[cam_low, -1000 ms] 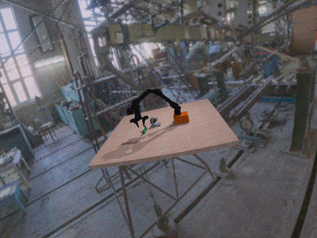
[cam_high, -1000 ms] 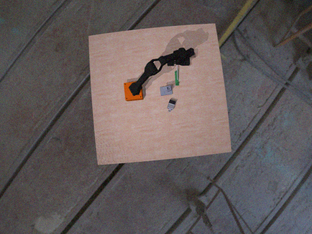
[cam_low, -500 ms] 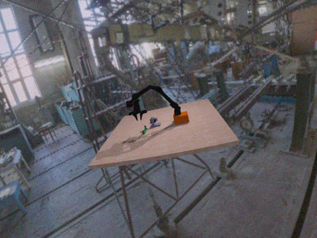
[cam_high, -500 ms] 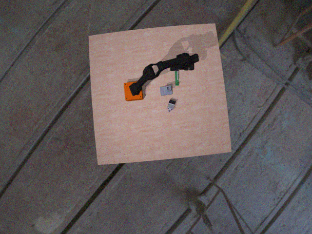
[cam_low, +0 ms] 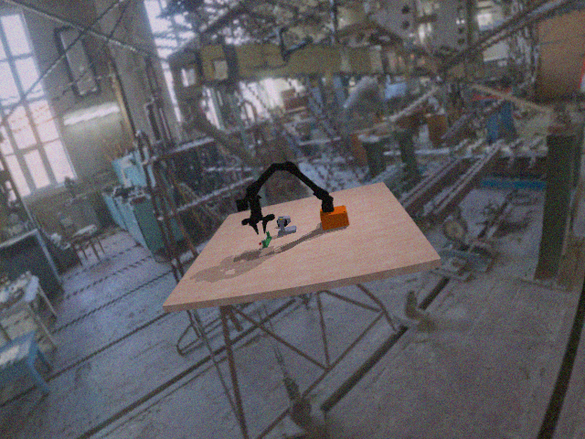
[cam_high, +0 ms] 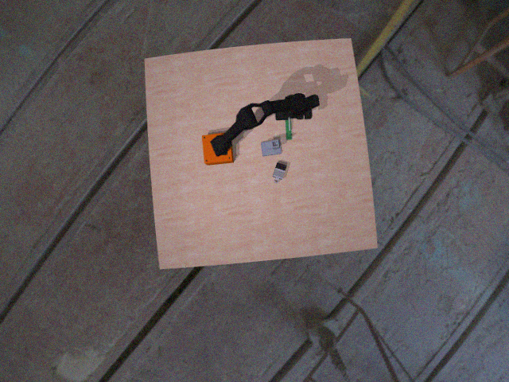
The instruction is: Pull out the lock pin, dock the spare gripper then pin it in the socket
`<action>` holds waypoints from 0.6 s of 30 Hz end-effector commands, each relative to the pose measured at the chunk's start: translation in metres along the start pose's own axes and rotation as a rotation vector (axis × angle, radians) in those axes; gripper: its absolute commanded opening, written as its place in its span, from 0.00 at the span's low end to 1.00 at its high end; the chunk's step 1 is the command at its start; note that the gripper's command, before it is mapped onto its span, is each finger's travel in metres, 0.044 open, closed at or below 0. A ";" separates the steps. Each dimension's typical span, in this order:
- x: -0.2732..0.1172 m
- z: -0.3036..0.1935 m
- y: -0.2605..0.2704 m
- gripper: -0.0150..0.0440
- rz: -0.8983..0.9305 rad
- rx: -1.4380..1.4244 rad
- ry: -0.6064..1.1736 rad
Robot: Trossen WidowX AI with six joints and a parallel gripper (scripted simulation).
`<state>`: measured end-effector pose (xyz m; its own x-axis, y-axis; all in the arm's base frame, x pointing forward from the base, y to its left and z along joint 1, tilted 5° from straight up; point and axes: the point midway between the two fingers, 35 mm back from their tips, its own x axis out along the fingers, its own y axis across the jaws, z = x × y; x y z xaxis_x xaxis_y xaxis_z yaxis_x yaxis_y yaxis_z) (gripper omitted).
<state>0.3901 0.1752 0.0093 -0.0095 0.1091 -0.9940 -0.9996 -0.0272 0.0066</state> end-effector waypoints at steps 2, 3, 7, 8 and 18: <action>0.011 -0.003 0.003 0.56 0.013 -0.001 0.008; 0.013 -0.004 0.003 0.56 0.013 -0.001 0.008; 0.020 -0.004 0.003 0.56 0.013 -0.001 0.008; 0.021 -0.005 0.003 0.56 0.013 -0.001 0.008; 0.037 -0.007 0.003 0.56 0.013 -0.001 0.008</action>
<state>0.3912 0.1744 -0.0185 -0.0061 0.1103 -0.9939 -0.9996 -0.0272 0.0031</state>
